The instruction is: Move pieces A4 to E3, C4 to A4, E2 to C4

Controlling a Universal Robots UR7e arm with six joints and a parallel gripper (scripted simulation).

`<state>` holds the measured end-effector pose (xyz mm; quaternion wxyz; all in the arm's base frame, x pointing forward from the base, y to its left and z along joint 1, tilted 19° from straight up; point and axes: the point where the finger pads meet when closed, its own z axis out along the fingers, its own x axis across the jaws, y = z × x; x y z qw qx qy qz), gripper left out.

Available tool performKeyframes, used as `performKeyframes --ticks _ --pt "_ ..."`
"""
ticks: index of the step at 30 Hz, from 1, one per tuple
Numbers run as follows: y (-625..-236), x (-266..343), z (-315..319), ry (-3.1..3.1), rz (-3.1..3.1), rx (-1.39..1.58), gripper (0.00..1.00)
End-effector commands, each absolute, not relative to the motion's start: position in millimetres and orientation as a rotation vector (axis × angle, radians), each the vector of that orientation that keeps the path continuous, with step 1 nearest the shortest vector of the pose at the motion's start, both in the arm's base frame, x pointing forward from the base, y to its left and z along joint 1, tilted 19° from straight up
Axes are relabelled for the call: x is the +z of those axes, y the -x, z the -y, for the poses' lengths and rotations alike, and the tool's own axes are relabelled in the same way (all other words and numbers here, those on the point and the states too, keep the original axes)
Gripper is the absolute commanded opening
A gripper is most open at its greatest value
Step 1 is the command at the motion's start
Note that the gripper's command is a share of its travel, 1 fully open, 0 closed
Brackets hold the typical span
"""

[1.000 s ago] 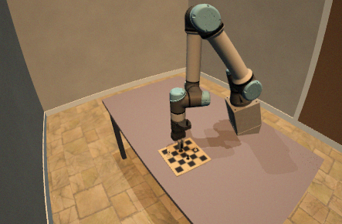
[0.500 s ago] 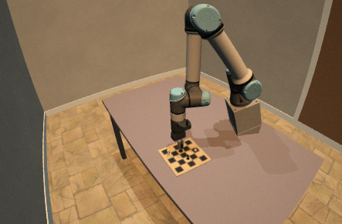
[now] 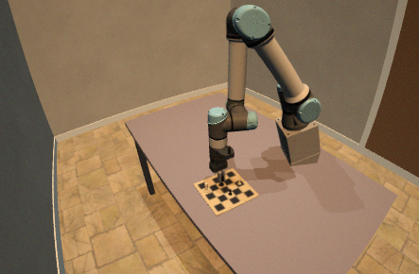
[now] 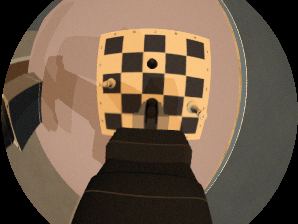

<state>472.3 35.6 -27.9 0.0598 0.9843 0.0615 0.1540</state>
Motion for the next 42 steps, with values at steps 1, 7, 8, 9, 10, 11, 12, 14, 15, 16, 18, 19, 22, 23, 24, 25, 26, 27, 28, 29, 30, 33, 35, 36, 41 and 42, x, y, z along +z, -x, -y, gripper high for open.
performKeyframes --ticks 1,7,8,9,10,11,12,14,15,16,18,19,22,23,24,25,26,27,28,29,30,33,35,36,41,42 --pt "-473.9 -27.0 -34.6 -2.978 -0.185 0.471 0.00" --pt "-473.9 -27.0 -34.6 -2.978 -0.185 0.471 0.16" --pt "-473.9 -27.0 -34.6 -2.978 -0.185 0.471 0.16" --pt "-473.9 -27.0 -34.6 -2.978 -0.185 0.471 0.16" --pt "-473.9 -27.0 -34.6 -2.978 -0.185 0.471 0.32" --pt "-473.9 -27.0 -34.6 -2.978 -0.185 0.471 0.32" --pt "-473.9 -27.0 -34.6 -2.978 -0.185 0.471 0.32" --pt "-473.9 -27.0 -34.6 -2.978 -0.185 0.471 0.48" --pt "-473.9 -27.0 -34.6 -2.978 -0.185 0.471 0.48" --pt "-473.9 -27.0 -34.6 -2.978 -0.185 0.471 0.48" --pt "-473.9 -27.0 -34.6 -2.978 -0.185 0.471 0.63" --pt "-473.9 -27.0 -34.6 -2.978 -0.185 0.471 0.63" --pt "-473.9 -27.0 -34.6 -2.978 -0.185 0.471 0.79" --pt "-473.9 -27.0 -34.6 -2.978 -0.185 0.471 0.79" --pt "-473.9 -27.0 -34.6 -2.978 -0.185 0.471 0.79" --pt "-473.9 -27.0 -34.6 -2.978 -0.185 0.471 0.79" --pt "-473.9 -27.0 -34.6 -2.978 -0.185 0.471 0.79" --pt "-473.9 -27.0 -34.6 -2.978 -0.185 0.471 0.79" --pt "-473.9 -27.0 -34.6 -2.978 -0.185 0.471 0.79" --pt "-473.9 -27.0 -34.6 -2.978 -0.185 0.471 0.79" --pt "-473.9 -27.0 -34.6 -2.978 -0.185 0.471 0.79" --pt "-473.9 -26.8 -34.6 -2.978 -0.185 0.471 0.79" --pt "-473.7 -25.8 -34.6 -2.978 -0.185 0.472 0.79" --pt "-473.4 -25.1 -34.7 -2.978 -0.185 0.472 0.79" --pt "-469.4 -19.6 -36.0 -2.980 -0.186 0.468 0.79" --pt "-468.5 -17.7 -36.3 -2.980 -0.186 0.467 0.79"
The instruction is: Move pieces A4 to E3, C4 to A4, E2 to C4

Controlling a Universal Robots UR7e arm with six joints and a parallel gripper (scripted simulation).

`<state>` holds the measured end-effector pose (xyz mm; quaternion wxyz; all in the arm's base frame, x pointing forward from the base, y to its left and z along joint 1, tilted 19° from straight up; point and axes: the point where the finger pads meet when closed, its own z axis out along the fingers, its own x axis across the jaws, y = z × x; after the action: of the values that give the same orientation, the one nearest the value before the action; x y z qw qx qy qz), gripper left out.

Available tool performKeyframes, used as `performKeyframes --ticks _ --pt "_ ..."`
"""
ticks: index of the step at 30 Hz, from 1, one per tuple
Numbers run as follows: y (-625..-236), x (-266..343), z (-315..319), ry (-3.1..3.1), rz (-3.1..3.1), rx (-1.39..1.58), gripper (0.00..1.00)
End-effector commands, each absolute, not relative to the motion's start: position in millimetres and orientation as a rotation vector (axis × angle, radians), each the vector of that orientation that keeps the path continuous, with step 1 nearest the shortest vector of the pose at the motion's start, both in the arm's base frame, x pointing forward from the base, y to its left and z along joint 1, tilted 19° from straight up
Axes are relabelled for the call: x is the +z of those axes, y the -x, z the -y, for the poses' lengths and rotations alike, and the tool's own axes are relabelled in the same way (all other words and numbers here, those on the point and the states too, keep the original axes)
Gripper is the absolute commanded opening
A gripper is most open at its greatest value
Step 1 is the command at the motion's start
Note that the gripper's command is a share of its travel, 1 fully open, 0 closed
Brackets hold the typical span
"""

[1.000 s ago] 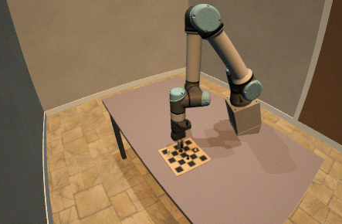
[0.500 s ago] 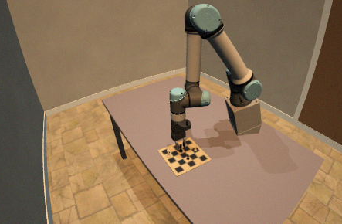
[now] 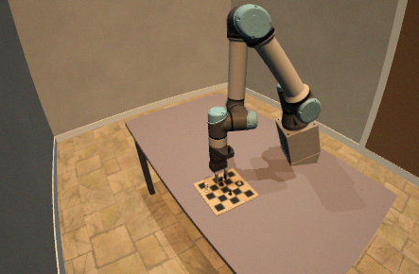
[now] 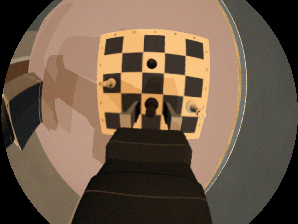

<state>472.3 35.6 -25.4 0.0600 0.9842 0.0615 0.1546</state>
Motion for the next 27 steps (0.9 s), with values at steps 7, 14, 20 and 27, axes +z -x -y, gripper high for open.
performKeyframes --ticks 7,14,20,27 --pt "-463 0 -38 -2.980 -0.186 0.467 0.79" --pt "-457 23 -41 -2.979 -0.187 0.471 0.79" --pt "-452 44 -43 -2.976 -0.187 0.476 0.79" --pt "-448 55 -43 -2.976 -0.186 0.476 0.79"
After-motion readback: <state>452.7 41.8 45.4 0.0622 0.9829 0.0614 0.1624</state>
